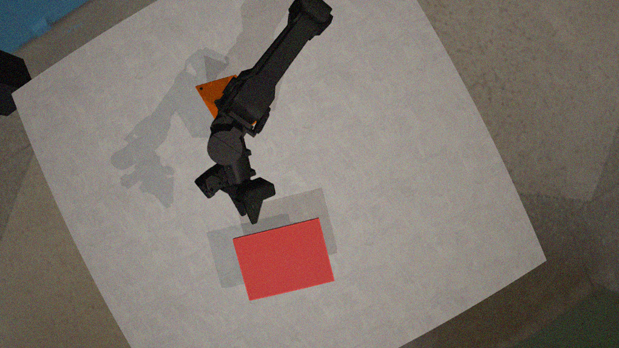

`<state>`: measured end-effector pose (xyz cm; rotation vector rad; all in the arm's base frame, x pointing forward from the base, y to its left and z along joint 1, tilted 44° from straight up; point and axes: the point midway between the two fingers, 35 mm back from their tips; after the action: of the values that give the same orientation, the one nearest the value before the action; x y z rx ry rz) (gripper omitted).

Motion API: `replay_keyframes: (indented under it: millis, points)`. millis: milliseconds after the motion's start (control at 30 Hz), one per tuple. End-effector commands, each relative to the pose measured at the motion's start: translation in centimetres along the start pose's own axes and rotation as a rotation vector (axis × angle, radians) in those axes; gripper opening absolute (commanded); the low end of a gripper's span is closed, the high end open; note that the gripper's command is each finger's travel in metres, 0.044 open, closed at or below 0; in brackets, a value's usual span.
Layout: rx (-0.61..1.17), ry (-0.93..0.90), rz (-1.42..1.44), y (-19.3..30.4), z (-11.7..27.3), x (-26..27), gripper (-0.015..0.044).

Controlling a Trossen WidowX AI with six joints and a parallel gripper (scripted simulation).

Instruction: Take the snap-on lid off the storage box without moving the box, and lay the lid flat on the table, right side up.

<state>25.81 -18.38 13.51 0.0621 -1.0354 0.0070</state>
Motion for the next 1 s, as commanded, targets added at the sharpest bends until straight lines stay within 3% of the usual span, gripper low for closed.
replay_keyframes:
  millis: [0,200,700,967]
  points:
    - [0.152,0.147,-0.337,5.2,-4.2,-3.4,0.0235]
    - [0.208,0.246,-0.503,8.1,-5.8,-5.2,0.0235]
    - [0.208,0.246,-0.502,8.2,-5.9,-5.4,0.0235]
    - [0.209,0.245,-0.503,11.5,-7.7,-8.7,0.0235]
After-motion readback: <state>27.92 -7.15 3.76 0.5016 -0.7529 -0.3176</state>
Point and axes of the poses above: the point midway between the two fingers, 35 mm back from their tips, its own z axis back along the fingers, its own x axis across the jaws, y = z × x, and after that the axes turned 13 degrees about z, right-handed
